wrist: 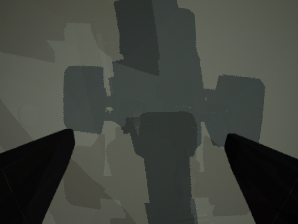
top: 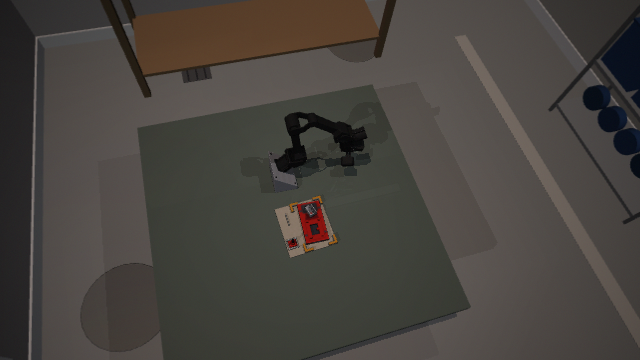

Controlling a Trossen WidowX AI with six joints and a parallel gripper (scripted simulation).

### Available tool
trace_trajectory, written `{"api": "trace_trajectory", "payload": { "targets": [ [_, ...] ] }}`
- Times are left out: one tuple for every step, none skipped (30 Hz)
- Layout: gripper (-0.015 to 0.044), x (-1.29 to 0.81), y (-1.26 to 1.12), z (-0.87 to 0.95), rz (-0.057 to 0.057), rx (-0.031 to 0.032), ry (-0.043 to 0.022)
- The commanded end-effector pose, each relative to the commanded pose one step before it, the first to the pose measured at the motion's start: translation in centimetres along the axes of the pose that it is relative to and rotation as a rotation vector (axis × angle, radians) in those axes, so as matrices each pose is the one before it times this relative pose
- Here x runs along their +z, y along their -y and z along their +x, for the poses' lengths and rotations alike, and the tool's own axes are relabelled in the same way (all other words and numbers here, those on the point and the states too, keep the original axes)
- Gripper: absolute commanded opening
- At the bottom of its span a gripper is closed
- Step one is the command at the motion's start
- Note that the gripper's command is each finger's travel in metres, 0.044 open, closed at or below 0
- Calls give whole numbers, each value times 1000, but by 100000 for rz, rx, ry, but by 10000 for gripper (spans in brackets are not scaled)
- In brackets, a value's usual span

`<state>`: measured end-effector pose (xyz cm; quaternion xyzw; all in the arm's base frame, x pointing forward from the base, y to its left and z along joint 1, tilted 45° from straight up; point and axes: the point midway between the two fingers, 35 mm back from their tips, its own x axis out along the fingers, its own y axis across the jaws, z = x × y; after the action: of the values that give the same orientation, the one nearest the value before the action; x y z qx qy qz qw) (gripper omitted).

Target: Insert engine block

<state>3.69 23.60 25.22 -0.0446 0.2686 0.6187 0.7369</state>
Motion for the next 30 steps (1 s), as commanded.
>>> {"api": "trace_trajectory", "payload": {
  "targets": [
    [440, 229, -92, -221, 14564, -2586, -3670],
    [440, 30, -29, -73, 3273, -590, -735],
    [440, 28, -29, -75, 3268, -617, -714],
    [440, 27, -29, -77, 3259, -643, -691],
    [440, 25, -28, -79, 3251, -667, -667],
    [440, 23, -28, -81, 3242, -691, -643],
    [440, 21, -27, -82, 3233, -714, -617],
    [440, 19, -27, -84, 3224, -736, -590],
    [440, 18, -26, -86, 3216, -757, -563],
    [440, 16, -25, -88, 3207, -776, -535],
    [440, 15, -24, -89, 3198, -795, -505],
    [440, 14, -23, -91, 3185, -811, -475],
    [440, 13, -22, -93, 3188, -831, -446],
    [440, 11, -21, -95, 3180, -846, -415],
    [440, 10, -20, -96, 3171, -861, -383],
    [440, 9, -19, -98, 3162, -873, -351],
    [440, 9, -18, -99, 3154, -885, -318],
    [440, 8, -16, -101, 3145, -896, -285],
    [440, 8, -15, -102, 3137, -905, -251],
    [440, 7, -13, -104, 3128, -912, -217],
    [440, 7, -12, -105, 3120, -919, -182],
    [440, 7, -10, -106, 3105, -922, -148],
    [440, 7, -9, -109, 3122, -933, -114],
    [440, 7, -8, -110, 3113, -936, -78],
    [440, 7, -6, -111, 3105, -937, -43],
    [440, 7, -5, -112, 3075, -930, -7],
    [440, 6, -3, -89, 2407, -729, 19],
    [440, 4, -1, -54, 1442, -437, 22],
    [440, 1, 0, -18, 480, -145, 9],
    [440, 0, 0, 0, 0, 0, 0]
  ]
}}
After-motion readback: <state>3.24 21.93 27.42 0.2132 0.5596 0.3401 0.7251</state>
